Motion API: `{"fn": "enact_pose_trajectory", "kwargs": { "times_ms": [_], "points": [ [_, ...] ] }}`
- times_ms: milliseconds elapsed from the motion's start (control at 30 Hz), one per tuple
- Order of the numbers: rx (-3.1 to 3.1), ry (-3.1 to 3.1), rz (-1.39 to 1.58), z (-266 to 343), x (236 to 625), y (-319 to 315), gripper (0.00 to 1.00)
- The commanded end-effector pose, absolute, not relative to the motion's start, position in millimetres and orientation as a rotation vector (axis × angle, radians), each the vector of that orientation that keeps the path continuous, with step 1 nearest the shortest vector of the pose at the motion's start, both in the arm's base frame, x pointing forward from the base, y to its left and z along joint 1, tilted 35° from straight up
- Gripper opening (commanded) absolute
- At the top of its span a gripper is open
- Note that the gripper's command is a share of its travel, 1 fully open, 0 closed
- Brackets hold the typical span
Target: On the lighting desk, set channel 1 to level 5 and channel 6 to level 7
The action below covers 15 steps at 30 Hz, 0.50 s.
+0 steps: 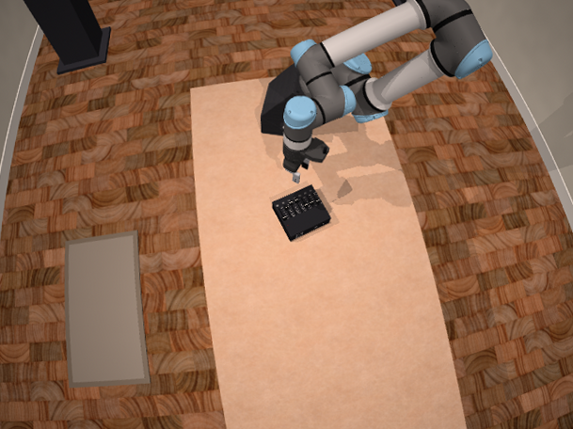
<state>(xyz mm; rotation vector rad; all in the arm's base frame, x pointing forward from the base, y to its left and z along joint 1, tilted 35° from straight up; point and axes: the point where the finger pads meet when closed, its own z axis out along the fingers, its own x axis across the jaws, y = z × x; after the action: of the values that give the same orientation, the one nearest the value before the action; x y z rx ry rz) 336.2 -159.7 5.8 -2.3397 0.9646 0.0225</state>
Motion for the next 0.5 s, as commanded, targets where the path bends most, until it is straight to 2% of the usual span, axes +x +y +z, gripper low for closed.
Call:
{"fn": "enact_pose_trajectory", "kwargs": {
  "times_ms": [0, 467],
  "points": [
    [-2.43, 0.71, -0.07, 6.3, 341.8, -155.9, 1.0],
    [-2.566, -0.011, -0.304, 3.8, 354.9, -146.0, 1.0]
  ]
}}
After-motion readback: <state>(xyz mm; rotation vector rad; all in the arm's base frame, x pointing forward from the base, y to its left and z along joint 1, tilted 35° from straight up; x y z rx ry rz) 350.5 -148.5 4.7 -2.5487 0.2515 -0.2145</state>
